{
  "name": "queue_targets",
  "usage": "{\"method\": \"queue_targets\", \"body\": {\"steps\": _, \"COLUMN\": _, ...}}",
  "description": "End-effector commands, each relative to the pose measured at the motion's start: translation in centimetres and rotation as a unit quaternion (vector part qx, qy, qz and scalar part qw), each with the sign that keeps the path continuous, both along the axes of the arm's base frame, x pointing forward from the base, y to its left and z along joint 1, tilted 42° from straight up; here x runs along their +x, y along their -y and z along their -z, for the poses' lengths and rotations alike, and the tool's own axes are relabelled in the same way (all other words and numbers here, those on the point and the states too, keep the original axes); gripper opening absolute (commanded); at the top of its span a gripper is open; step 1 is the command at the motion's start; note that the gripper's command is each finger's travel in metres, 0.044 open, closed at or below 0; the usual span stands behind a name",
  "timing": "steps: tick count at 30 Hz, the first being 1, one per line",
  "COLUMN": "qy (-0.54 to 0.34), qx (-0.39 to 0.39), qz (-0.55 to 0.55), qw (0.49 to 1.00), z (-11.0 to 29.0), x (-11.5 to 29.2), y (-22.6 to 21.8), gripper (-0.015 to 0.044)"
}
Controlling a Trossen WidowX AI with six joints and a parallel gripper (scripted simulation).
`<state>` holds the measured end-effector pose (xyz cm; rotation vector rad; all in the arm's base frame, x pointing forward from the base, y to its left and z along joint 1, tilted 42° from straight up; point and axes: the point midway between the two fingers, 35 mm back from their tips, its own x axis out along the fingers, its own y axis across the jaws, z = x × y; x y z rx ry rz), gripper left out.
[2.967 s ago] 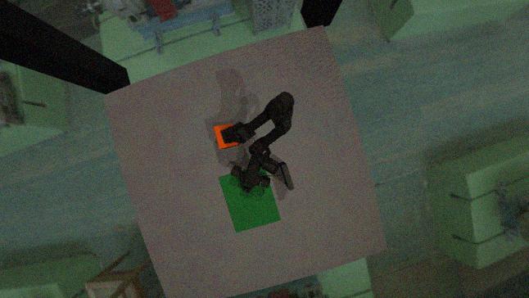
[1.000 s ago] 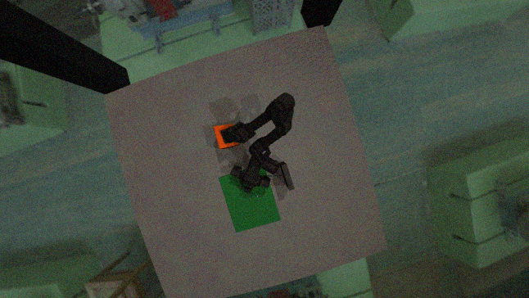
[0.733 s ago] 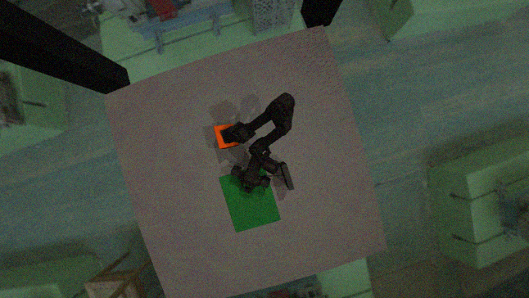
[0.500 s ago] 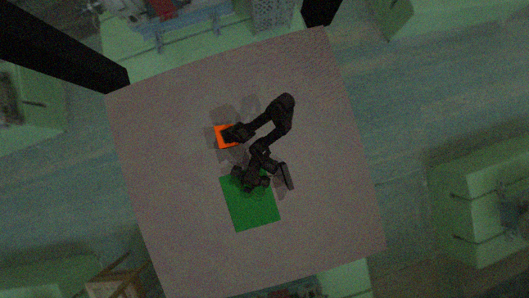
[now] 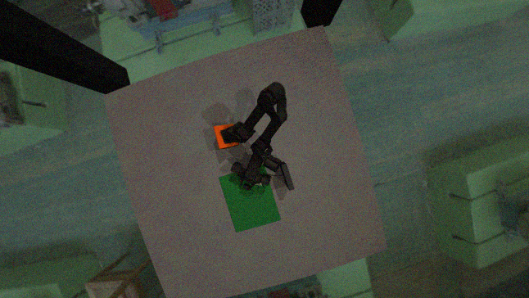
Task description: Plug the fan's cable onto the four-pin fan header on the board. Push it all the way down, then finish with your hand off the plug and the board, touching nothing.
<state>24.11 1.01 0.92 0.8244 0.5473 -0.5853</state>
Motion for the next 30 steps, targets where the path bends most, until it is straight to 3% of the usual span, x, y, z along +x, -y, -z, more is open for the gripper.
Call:
{"method": "queue_targets", "body": {"steps": 1, "qy": 0.016, "qx": 0.009, "qz": -0.008, "qw": 1.000, "z": -1.6, "x": 0.2, "y": -1.0, "gripper": 0.0205}}
{"method": "queue_targets", "body": {"steps": 30, "qy": 0.018, "qx": 0.007, "qz": -0.010, "qw": 1.000, "z": -7.1, "x": -5.7, "y": -0.6, "gripper": 0.0205}}
